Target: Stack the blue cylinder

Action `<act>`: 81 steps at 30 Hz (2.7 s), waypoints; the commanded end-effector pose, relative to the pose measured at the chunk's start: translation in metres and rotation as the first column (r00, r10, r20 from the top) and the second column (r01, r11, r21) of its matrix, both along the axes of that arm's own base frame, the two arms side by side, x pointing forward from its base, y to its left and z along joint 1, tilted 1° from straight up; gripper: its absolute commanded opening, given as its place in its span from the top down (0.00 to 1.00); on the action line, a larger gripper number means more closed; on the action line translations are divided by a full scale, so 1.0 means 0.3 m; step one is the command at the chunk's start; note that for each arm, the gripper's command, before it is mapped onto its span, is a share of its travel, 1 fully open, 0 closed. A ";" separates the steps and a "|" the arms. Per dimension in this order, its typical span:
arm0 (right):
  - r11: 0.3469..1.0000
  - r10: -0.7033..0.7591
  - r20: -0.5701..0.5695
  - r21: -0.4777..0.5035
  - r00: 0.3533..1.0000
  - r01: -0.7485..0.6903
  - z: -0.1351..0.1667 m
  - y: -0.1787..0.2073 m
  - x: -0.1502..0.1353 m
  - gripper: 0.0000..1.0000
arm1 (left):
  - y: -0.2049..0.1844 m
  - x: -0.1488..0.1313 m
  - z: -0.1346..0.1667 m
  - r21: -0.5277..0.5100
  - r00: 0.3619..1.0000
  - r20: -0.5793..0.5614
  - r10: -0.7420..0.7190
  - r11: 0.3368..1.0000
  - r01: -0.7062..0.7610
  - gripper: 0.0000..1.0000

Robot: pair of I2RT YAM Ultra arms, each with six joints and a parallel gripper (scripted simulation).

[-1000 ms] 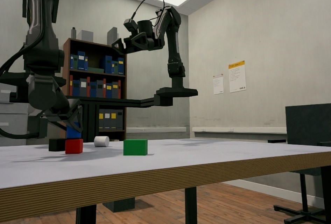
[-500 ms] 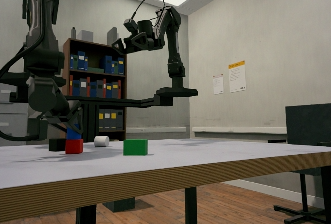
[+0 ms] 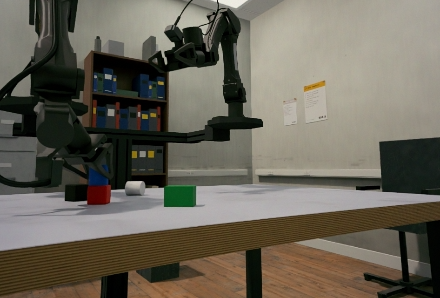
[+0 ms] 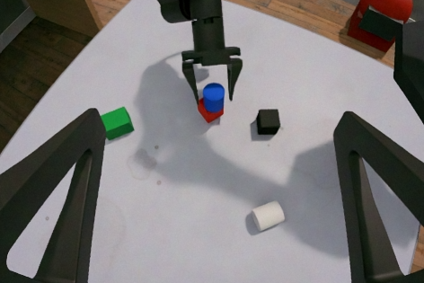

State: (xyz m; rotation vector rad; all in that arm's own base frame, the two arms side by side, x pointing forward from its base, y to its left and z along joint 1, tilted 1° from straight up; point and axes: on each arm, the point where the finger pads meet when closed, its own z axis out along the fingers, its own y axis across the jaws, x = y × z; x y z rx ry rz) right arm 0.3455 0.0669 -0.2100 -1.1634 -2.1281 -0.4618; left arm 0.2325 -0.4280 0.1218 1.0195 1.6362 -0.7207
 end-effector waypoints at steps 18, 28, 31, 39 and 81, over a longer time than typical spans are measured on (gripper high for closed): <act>1.000 -0.003 0.068 -0.016 0.998 0.004 0.162 -0.122 0.099 0.00 | -0.001 -0.008 0.018 -0.023 1.000 0.009 0.001 1.000 -0.001 0.00; 1.000 0.000 0.003 0.004 1.000 0.000 0.213 -0.161 0.111 0.00 | -0.001 -0.008 0.018 -0.023 1.000 0.009 0.001 1.000 -0.001 0.00; 1.000 0.002 0.011 0.000 1.000 -0.002 0.209 -0.149 0.116 0.00 | -0.001 -0.008 0.018 -0.023 1.000 0.009 0.001 1.000 -0.001 0.00; 0.995 0.077 0.181 -0.072 0.980 -0.065 0.168 -0.174 0.180 0.00 | -0.001 -0.008 0.018 -0.023 1.000 0.009 0.001 1.000 -0.001 0.00; 0.699 0.715 0.663 -0.678 0.221 -0.225 0.272 -0.050 0.151 0.00 | -0.001 -0.008 0.018 -0.023 1.000 0.009 0.001 1.000 -0.001 0.00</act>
